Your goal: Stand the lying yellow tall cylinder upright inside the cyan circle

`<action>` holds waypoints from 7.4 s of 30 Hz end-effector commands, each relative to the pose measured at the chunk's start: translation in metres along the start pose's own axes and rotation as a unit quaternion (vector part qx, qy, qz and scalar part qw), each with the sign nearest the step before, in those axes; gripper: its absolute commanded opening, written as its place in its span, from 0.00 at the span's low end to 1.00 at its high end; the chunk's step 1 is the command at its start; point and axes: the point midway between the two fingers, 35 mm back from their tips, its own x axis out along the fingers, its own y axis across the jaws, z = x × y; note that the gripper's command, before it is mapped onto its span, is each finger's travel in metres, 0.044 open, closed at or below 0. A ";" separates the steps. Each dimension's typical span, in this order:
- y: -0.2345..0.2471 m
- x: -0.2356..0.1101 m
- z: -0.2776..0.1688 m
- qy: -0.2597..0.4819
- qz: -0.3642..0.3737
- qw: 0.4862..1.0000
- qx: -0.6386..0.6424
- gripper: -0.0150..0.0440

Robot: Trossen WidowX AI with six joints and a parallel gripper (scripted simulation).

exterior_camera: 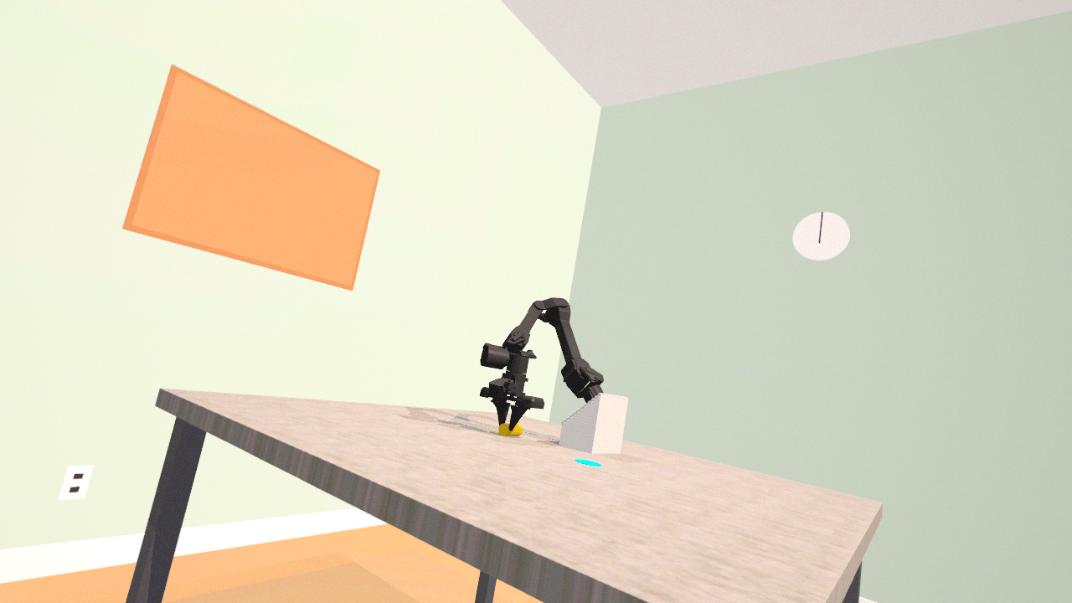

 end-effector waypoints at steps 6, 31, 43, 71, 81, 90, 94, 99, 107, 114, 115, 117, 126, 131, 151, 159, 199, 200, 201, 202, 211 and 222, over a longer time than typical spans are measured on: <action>0.002 -0.012 0.003 0.000 0.005 1.000 -0.001 0.43; 0.003 -0.089 0.005 0.001 0.008 1.000 -0.002 0.43; 0.006 -0.110 0.005 -0.001 0.007 1.000 -0.017 0.43; 0.070 -0.124 0.056 -0.016 0.022 0.983 -0.180 0.43; 0.098 -0.128 0.069 -0.020 0.023 0.971 -0.237 0.43; 0.125 -0.132 0.078 -0.023 0.023 0.957 -0.288 0.43; 0.137 -0.134 0.081 -0.024 0.022 0.950 -0.310 0.43; 0.153 -0.135 0.084 -0.024 0.023 0.941 -0.335 0.43; 0.179 -0.138 0.086 -0.023 0.024 0.926 -0.376 0.43; 0.202 -0.139 0.086 -0.022 0.023 0.911 -0.410 0.43; 0.206 -0.139 0.086 -0.022 0.023 0.909 -0.415 0.43; 0.212 -0.139 0.085 -0.021 0.023 0.905 -0.425 0.43; 0.242 -0.139 0.082 -0.018 0.020 0.884 -0.467 0.43; 0.259 -0.139 0.078 -0.016 0.018 0.871 -0.490 0.43; 0.300 -0.132 0.065 -0.012 0.028 0.839 -0.543 0.43; 0.301 -0.125 0.064 -0.017 0.058 0.839 -0.540 0.43; 0.308 -0.103 0.060 -0.072 0.197 0.828 -0.519 0.43; 0.308 -0.102 0.060 -0.074 0.201 0.828 -0.519 0.43; 0.308 -0.102 0.060 -0.075 0.204 0.827 -0.518 0.43; 0.309 -0.102 0.060 -0.077 0.207 0.827 -0.518 0.43; 0.310 -0.099 0.060 -0.096 0.234 0.821 -0.512 0.43; 0.311 -0.096 0.060 -0.121 0.265 0.813 -0.505 0.43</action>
